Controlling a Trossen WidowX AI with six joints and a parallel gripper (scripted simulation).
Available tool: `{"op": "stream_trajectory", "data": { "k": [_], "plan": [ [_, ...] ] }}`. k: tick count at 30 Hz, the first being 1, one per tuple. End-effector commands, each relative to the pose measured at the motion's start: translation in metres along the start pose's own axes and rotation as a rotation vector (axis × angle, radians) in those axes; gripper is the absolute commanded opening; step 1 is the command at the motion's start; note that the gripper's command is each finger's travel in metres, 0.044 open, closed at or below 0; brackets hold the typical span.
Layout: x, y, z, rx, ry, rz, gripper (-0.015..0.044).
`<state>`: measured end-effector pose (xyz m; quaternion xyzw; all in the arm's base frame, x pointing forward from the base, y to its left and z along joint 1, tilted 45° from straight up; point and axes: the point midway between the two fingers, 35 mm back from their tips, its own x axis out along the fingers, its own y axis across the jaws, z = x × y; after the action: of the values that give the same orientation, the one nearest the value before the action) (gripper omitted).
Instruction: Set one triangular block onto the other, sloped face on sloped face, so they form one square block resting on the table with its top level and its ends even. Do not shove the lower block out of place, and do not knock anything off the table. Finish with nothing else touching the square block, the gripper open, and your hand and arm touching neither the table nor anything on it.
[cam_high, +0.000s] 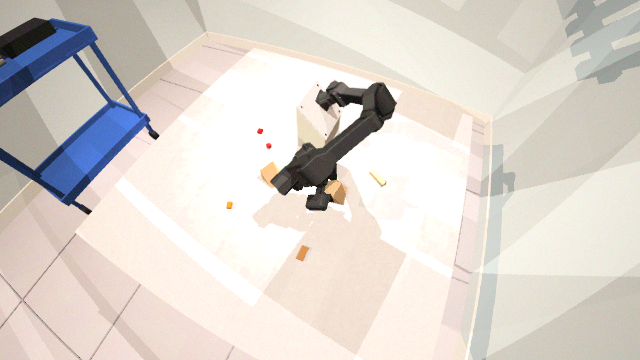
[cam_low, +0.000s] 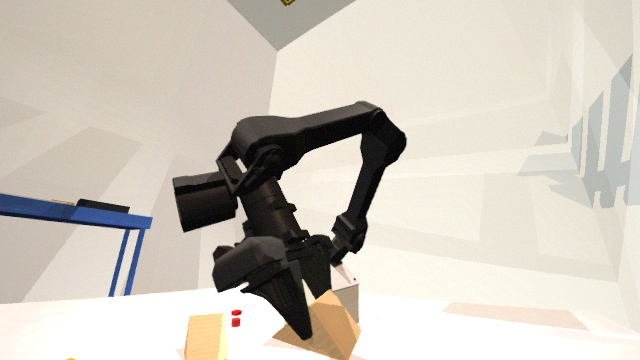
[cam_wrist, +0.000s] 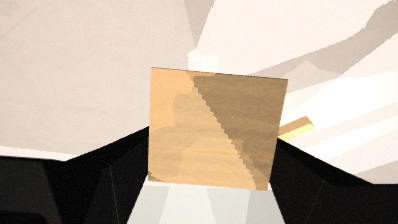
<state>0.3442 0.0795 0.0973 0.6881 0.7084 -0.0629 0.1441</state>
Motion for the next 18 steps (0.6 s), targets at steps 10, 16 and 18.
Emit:
{"op": "stream_trajectory", "data": {
  "k": [10,16,18],
  "plan": [
    [0.0068,-0.0073,-0.0055,0.193,-0.246,-0.073,0.0000],
    [0.0069,-0.0063,-0.0077,0.293,-0.361,-0.051,0.0000],
    [0.0066,-0.0054,-0.0086,0.326,-0.399,-0.036,0.0000]
  ]
}}
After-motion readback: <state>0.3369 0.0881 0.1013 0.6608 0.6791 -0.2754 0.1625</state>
